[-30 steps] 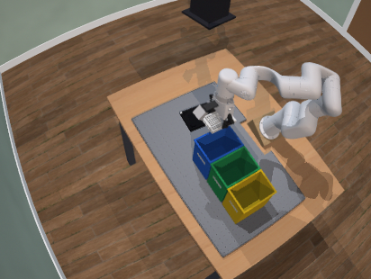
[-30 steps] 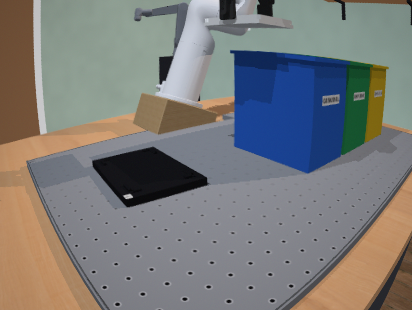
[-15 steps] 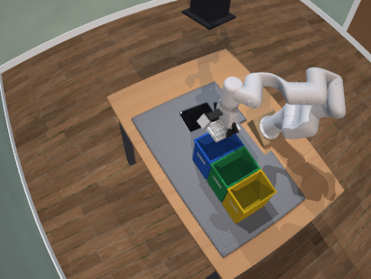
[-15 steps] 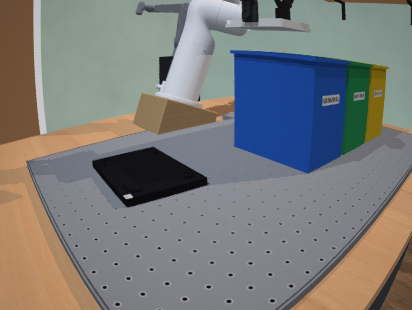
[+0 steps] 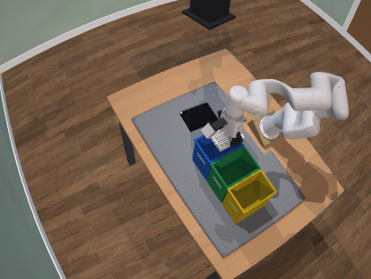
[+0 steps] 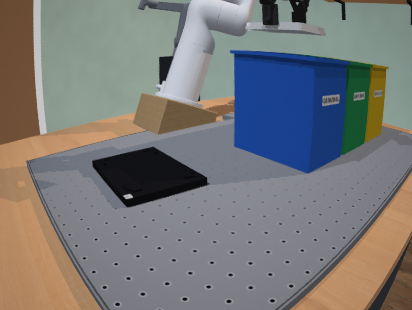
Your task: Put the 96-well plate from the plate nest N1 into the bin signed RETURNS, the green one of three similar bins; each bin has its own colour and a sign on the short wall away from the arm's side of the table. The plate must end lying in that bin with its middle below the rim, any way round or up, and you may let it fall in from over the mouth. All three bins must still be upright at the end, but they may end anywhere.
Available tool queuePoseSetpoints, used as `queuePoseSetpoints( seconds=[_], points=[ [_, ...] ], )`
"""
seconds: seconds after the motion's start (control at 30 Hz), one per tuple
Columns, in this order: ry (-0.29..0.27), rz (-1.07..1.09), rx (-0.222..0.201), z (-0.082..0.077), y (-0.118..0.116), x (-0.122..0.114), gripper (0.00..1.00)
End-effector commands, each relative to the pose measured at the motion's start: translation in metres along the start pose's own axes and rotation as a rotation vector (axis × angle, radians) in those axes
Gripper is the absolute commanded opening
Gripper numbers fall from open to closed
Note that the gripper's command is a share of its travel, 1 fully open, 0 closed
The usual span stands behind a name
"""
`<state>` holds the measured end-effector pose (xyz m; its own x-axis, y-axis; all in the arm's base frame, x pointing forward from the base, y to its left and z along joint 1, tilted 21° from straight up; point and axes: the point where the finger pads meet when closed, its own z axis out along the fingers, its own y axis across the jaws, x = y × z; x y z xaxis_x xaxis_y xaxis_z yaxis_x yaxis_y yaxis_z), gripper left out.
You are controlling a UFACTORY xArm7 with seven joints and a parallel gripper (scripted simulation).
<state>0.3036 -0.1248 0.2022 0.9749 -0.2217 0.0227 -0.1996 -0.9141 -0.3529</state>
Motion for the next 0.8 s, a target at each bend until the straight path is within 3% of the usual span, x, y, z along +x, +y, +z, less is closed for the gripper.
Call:
queuePoseSetpoints(
  seconds=[0.0,0.77],
  points=[
    [0.004,0.0,-0.002,-0.001,-0.016,0.004,0.0],
    [0.004,0.0,-0.001,0.001,-0.085,0.017,0.0]
  ],
)
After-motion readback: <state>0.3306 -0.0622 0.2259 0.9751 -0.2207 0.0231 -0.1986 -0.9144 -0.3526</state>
